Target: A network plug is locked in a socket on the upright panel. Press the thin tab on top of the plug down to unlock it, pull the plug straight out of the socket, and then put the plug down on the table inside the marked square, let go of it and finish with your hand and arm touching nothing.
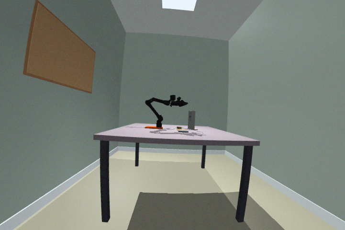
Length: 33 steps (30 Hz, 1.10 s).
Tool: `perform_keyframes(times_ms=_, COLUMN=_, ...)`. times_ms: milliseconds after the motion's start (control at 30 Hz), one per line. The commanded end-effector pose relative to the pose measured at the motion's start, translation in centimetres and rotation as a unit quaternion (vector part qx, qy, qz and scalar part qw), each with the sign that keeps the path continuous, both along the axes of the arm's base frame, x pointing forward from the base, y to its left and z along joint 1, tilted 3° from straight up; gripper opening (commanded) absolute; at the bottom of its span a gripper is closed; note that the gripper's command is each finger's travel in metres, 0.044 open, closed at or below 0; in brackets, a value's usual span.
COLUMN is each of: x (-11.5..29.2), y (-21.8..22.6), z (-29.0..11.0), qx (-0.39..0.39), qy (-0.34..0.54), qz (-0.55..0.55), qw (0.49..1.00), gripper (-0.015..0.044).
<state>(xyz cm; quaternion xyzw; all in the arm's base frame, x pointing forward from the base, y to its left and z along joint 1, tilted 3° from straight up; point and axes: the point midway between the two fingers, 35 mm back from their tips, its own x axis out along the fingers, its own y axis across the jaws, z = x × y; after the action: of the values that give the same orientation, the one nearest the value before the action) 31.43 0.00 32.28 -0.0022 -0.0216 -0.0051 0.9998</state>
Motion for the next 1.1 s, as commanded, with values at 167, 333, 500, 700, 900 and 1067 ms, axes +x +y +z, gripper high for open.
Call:
perform_keyframes(times_ms=167, x=1.0, y=-0.3, z=-1.6, qx=0.074, qy=-0.001, qz=0.030, qw=0.997, gripper=0.0243)
perform_keyframes(times_ms=333, x=1.8, y=-0.7, z=-3.4, qx=0.156, qy=0.003, qz=0.063, qw=0.986, gripper=0.0156)
perform_keyframes(times_ms=500, x=2.2, y=-1.2, z=-5.3, qx=0.233, qy=0.012, qz=0.094, qw=0.968, gripper=0.0156)
perform_keyframes(times_ms=700, x=2.1, y=-1.8, z=-7.5, qx=0.324, qy=0.029, qz=0.128, qw=0.937, gripper=0.0156)
perform_keyframes(times_ms=900, x=1.4, y=-2.3, z=-9.8, qx=0.412, qy=0.055, qz=0.159, qw=0.896, gripper=0.0156)
perform_keyframes(times_ms=1067, x=0.5, y=-2.6, z=-11.6, qx=0.480, qy=0.080, qz=0.181, qw=0.855, gripper=0.0156)
